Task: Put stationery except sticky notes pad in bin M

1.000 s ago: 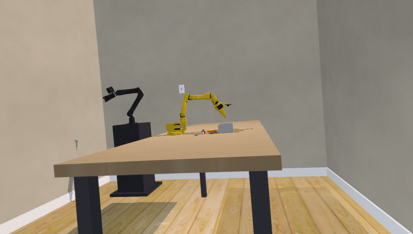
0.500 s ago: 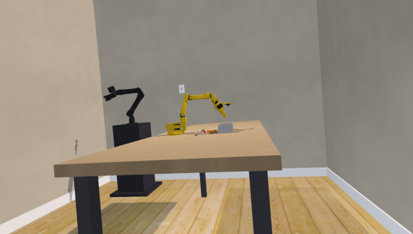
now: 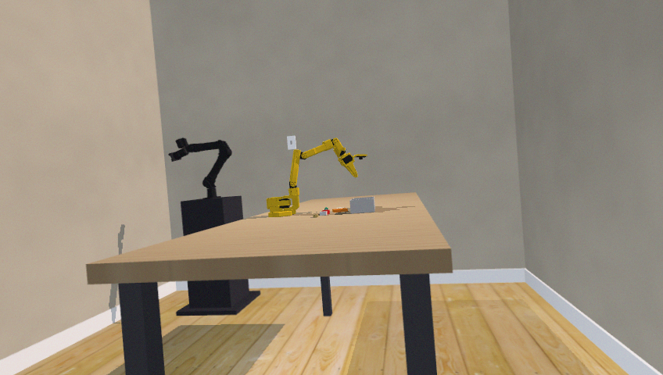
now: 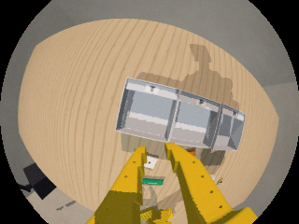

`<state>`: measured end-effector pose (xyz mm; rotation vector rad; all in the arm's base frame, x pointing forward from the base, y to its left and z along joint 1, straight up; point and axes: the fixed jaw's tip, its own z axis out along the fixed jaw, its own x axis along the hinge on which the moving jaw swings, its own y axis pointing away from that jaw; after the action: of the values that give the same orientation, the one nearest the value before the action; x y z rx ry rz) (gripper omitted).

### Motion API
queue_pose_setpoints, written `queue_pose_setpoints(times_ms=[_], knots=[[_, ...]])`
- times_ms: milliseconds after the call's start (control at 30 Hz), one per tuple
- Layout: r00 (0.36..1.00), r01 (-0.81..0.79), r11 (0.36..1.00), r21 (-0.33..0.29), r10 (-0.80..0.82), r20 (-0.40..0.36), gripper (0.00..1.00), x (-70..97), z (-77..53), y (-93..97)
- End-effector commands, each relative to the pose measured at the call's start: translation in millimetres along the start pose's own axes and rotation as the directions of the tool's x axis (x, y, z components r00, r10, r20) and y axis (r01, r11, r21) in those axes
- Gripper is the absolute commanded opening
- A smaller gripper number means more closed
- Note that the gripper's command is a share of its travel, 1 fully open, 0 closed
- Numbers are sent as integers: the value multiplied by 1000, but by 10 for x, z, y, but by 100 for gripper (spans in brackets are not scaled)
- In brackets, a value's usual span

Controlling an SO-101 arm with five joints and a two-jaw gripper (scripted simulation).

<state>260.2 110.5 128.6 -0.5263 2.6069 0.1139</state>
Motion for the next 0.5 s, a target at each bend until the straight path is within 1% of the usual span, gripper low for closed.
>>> queue_pose_setpoints(times_ms=[0, 300, 467], knots=[[997, 10, 1000, -3, -9, 77, 7, -111, -261, 21], [997, 15, 1000, -1, -15, 75, 7, -106, -262, 12], [997, 46, 999, 11, -46, 61, 7, -74, -249, -41]])
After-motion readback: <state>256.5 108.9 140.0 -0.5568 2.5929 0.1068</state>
